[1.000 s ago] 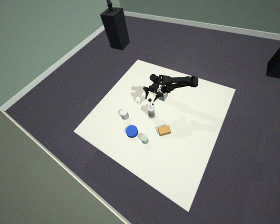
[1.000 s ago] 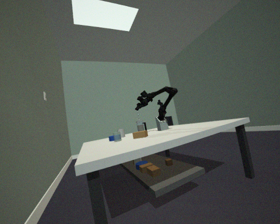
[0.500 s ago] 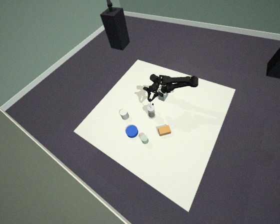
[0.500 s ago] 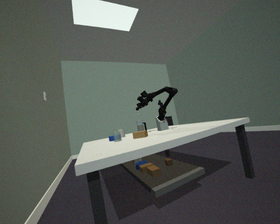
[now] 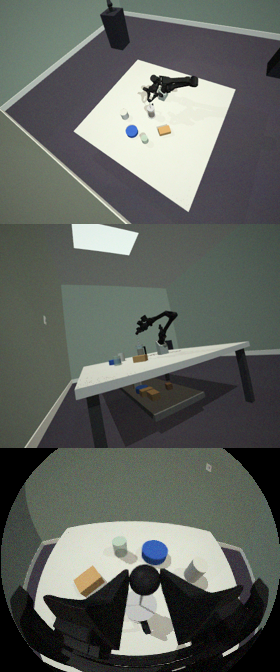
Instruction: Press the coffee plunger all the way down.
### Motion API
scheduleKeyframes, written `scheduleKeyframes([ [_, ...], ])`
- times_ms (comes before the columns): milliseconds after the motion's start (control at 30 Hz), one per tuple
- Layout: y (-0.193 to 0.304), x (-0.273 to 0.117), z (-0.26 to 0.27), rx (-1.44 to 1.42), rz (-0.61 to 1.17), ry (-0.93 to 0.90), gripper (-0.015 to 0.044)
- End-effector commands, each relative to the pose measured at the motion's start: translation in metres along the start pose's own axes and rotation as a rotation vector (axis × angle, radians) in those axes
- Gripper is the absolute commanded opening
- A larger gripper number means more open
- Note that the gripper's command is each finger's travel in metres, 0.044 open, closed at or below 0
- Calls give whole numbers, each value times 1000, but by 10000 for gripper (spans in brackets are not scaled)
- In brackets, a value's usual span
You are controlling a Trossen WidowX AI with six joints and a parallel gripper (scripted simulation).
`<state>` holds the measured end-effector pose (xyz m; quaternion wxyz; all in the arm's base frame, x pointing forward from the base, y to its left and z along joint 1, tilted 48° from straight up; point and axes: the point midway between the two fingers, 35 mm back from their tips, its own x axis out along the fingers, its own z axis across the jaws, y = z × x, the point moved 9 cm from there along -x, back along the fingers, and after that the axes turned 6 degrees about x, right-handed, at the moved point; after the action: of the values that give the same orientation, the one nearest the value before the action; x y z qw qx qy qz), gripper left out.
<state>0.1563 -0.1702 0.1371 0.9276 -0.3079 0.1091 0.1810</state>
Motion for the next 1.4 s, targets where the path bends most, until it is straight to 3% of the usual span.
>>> scheduleKeyframes([
  [0,10,7,-5,17,21,14,131],
  [1367,61,50,-20,16,22,20,131],
])
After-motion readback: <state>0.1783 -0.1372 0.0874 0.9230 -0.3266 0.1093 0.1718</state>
